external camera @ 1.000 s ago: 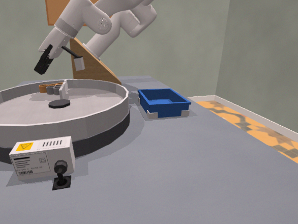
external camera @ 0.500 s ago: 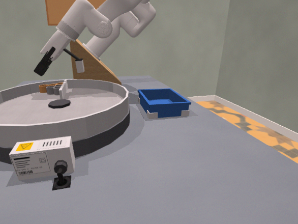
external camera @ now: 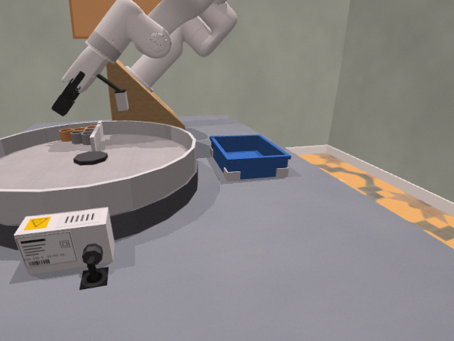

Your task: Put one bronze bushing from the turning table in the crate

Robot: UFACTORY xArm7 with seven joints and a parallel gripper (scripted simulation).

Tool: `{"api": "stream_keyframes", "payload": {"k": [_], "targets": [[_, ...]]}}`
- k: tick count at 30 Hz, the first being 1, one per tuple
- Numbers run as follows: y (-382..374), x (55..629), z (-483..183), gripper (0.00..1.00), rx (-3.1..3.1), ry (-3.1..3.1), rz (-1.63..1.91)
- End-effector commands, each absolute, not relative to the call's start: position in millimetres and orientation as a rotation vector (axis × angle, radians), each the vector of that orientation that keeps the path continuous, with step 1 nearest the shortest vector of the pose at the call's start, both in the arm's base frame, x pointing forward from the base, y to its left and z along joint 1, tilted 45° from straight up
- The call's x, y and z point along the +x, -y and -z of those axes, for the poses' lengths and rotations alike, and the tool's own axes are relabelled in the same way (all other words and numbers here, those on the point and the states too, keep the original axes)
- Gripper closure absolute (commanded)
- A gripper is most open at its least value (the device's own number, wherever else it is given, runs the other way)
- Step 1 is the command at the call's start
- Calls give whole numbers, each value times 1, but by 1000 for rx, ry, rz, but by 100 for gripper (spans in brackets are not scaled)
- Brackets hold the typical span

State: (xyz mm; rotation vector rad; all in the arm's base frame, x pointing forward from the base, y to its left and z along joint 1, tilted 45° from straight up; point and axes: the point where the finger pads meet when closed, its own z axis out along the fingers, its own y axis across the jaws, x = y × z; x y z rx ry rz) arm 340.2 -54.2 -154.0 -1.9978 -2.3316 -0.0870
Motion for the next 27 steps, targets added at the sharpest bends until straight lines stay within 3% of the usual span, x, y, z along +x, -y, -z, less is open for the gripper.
{"api": "stream_keyframes", "payload": {"k": [1,27], "targets": [[56,341,154,86,-2003,2332,87],[43,337,173,86,-2004,2333,89]]}}
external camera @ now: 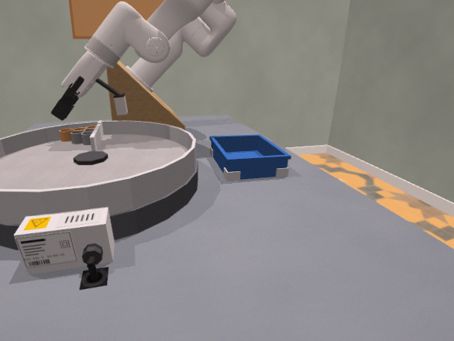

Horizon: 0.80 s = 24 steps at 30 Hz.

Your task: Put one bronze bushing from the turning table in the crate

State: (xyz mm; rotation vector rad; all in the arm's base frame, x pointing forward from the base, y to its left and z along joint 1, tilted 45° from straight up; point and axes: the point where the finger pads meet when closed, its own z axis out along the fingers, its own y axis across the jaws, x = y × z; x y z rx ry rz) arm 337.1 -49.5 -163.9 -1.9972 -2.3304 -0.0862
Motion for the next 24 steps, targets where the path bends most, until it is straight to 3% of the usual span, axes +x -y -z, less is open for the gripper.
{"api": "stream_keyframes", "payload": {"k": [1,24], "targets": [[43,337,173,86,-2004,2333,89],[35,336,181,86,-2004,2333,89]]}}
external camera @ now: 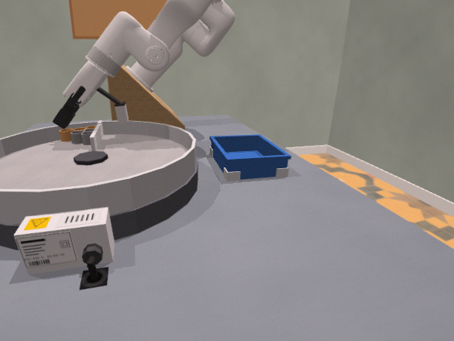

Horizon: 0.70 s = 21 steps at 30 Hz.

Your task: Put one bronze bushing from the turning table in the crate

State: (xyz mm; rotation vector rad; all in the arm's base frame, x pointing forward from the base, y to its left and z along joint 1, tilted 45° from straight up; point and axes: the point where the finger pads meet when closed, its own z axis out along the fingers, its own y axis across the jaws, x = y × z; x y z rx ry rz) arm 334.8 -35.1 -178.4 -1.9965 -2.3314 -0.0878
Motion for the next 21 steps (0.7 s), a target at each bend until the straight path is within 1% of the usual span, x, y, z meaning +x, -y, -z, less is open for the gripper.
{"api": "stream_keyframes", "payload": {"k": [1,21], "targets": [[34,336,181,86,-2004,2333,89],[29,335,187,86,-2004,2333,89]]}}
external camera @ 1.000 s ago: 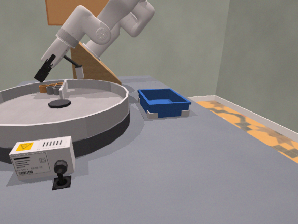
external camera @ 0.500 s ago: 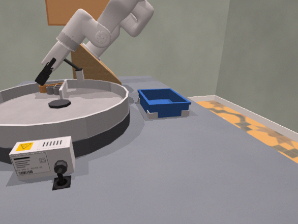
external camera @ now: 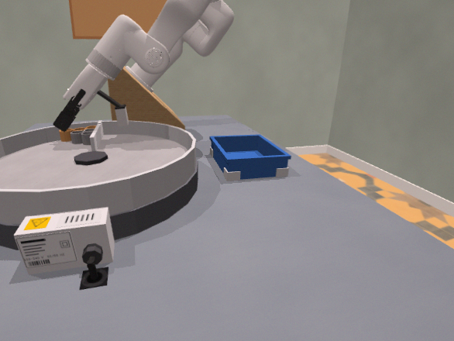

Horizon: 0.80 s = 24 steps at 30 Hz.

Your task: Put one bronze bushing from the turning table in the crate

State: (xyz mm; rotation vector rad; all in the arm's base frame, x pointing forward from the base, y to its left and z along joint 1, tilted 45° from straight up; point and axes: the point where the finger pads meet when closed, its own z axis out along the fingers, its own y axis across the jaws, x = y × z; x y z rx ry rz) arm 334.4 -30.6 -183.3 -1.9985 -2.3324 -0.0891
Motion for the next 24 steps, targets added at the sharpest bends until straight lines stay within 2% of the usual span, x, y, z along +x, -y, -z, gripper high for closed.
{"api": "stream_keyframes", "payload": {"k": [1,17,18,24], "targets": [[27,334,188,86,-2004,2333,89],[25,334,190,86,-2004,2333,89],[25,334,190,100,-2004,2333,89],[25,334,190,100,-2004,2333,89]]}}
